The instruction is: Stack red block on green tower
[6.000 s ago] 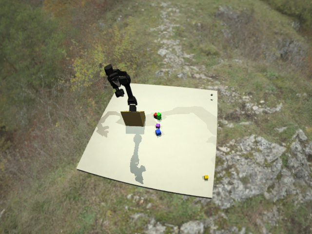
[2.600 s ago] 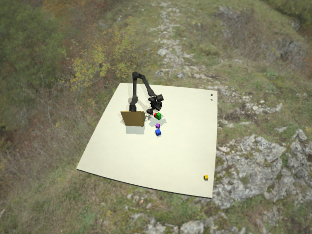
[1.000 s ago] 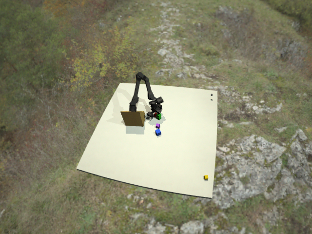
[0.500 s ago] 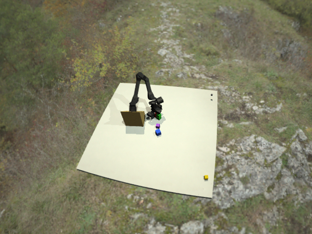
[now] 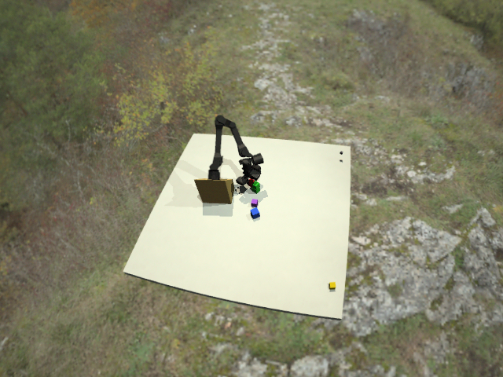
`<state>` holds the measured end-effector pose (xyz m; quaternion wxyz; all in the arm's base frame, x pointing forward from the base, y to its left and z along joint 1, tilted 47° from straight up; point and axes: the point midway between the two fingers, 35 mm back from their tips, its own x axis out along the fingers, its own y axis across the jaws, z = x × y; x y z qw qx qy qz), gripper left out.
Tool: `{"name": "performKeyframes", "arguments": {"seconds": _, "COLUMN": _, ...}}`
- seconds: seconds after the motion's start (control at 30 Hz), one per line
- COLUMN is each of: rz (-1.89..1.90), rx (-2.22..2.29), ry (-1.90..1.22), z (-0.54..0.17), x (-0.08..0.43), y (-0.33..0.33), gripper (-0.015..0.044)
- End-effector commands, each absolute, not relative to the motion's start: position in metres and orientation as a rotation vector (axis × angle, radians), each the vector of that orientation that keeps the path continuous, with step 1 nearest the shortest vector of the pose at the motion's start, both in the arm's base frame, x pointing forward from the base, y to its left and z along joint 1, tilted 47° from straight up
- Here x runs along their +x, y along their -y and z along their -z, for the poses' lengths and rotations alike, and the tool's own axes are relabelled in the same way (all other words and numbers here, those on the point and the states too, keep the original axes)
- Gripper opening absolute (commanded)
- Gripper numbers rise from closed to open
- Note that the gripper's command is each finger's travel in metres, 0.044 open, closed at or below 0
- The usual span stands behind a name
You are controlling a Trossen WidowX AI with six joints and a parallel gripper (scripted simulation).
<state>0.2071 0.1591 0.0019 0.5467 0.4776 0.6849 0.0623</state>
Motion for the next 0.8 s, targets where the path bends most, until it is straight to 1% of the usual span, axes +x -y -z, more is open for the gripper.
{"name": "performKeyframes", "arguments": {"seconds": 0.0, "rz": -0.158, "rx": 1.131, "ry": -1.619, "z": -0.015, "x": 0.207, "y": -0.148, "gripper": 0.0}}
{"name": "performKeyframes", "arguments": {"seconds": 0.6, "rz": -0.155, "rx": 1.129, "ry": -1.618, "z": -0.06, "x": 0.203, "y": -0.1, "gripper": 0.0}}
{"name": "performKeyframes", "arguments": {"seconds": 0.77, "rz": -0.156, "rx": 1.13, "ry": -1.618, "z": -0.062, "x": 0.203, "y": -0.098, "gripper": 0.0}}
